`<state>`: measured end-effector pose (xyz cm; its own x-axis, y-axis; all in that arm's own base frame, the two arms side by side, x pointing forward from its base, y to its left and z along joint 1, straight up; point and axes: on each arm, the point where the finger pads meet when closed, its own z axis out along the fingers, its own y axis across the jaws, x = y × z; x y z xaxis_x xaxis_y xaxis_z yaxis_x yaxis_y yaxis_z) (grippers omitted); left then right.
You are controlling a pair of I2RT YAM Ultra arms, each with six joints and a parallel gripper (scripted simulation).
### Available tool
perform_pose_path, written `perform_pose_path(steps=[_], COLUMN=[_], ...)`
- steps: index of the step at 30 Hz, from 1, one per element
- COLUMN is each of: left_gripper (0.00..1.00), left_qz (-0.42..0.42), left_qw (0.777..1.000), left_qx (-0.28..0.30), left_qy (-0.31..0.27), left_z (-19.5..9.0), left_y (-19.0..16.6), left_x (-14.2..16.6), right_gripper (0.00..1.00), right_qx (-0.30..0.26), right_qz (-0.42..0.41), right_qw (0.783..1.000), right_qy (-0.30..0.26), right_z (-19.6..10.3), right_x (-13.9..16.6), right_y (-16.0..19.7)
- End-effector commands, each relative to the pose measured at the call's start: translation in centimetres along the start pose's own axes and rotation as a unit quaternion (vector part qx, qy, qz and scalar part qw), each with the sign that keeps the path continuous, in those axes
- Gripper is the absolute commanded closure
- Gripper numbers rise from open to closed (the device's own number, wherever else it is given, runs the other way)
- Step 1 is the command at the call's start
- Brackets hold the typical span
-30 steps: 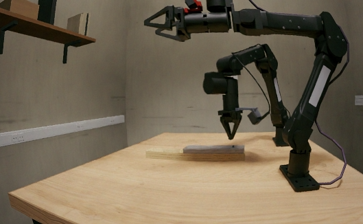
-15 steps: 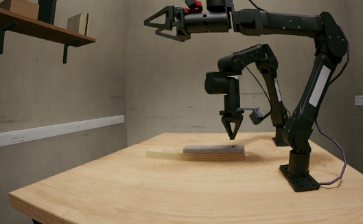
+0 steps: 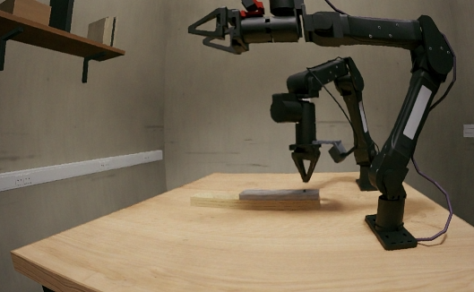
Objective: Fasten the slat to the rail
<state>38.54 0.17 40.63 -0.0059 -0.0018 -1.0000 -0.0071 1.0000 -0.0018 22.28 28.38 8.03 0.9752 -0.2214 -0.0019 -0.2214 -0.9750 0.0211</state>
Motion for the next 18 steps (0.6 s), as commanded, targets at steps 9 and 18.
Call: perform_pose_path(steps=[9,18], left_gripper=[0.0,0.0], left_qz=[0.001,0.001], left_qw=[1.0,1.0], left_qx=[0.004,0.004], left_qy=[-0.009,-0.009], left_z=[-0.5,-0.5], left_y=[-0.1,-0.1], left_x=[-0.5,-0.5], right_gripper=[0.88,0.88], right_qx=[0.016,0.016], right_qz=[-0.002,-0.002], right_qw=[1.0,1.0], right_qy=[0.003,0.003], right_z=[-1.0,-0.5], right_x=[-0.3,-0.3], right_y=[-0.6,-0.6])
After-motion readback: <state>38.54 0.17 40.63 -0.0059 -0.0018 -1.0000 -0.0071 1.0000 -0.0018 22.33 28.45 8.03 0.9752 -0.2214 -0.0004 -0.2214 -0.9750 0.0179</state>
